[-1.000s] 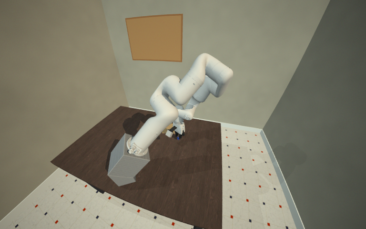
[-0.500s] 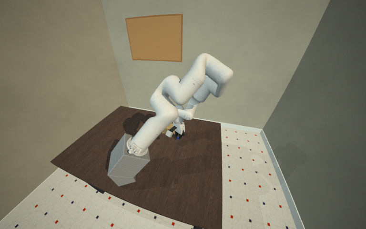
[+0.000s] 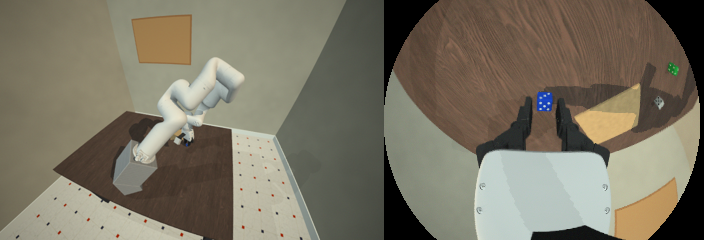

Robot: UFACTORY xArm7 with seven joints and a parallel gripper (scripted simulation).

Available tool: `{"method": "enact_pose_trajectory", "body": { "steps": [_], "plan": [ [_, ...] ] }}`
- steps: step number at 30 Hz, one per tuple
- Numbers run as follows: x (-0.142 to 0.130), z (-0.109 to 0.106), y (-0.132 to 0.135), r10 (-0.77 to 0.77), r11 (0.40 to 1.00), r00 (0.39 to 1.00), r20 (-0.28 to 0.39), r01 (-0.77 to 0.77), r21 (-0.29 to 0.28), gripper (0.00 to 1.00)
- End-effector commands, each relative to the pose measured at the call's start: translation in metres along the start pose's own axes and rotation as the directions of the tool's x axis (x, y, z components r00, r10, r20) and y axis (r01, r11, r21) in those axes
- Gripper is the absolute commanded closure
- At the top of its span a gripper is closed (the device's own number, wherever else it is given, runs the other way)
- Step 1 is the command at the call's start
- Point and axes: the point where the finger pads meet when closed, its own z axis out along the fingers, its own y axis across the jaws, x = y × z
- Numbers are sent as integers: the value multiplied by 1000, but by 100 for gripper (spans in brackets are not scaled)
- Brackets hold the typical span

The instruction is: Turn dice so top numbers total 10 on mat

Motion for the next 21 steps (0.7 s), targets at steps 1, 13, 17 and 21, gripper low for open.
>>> {"method": "enact_pose_trajectory", "body": {
  "steps": [1,13,17,21],
  "plan": [
    [0,4,0,-1,1000,1000,1,1,-1,64],
    [0,16,0,-1,1000,1000,1,1,-1,64],
    [0,16,0,-1,1000,1000,1,1,-1,64],
    [0,16,0,-1,1000,1000,1,1,-1,64]
  ]
}}
